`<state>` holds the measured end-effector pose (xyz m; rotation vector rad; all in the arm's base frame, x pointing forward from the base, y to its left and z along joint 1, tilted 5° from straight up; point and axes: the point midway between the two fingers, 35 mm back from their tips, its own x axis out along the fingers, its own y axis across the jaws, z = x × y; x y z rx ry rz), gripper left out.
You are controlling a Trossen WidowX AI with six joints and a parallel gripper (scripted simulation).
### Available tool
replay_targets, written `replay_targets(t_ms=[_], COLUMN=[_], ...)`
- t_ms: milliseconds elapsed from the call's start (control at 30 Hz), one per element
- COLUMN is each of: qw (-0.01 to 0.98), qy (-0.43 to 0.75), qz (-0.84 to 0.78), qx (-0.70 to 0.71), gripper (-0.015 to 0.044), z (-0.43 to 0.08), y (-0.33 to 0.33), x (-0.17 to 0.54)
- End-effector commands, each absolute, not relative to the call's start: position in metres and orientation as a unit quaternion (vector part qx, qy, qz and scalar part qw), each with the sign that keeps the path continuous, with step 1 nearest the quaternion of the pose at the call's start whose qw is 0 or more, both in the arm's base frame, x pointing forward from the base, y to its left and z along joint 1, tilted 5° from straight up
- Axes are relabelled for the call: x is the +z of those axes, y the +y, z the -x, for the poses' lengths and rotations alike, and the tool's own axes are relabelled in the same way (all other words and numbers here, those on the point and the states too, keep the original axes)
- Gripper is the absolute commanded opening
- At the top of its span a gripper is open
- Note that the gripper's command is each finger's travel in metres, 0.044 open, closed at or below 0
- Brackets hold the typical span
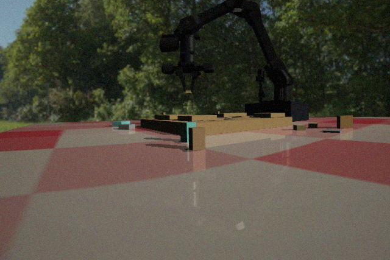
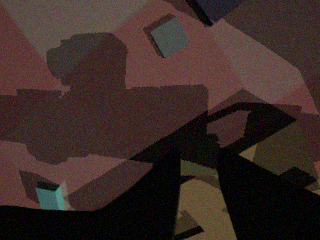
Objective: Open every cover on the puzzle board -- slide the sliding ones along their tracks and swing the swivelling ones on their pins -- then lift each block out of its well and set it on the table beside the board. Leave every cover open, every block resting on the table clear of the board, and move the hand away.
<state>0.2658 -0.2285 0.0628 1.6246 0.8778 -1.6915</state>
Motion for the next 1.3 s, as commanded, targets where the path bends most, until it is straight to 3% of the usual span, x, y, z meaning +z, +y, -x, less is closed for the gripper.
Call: replay_targets(t_ms=[0, 1267], qw=[0.316, 0.316], qy=[0.336, 0.336], qz=[-0.613, -0.613], qx=[-0.642, -0.642], gripper=[0.0080, 0.0080], z=[-0.263, -0.263], y=[-0.230, -0.232], x=[0.060, -0.003])
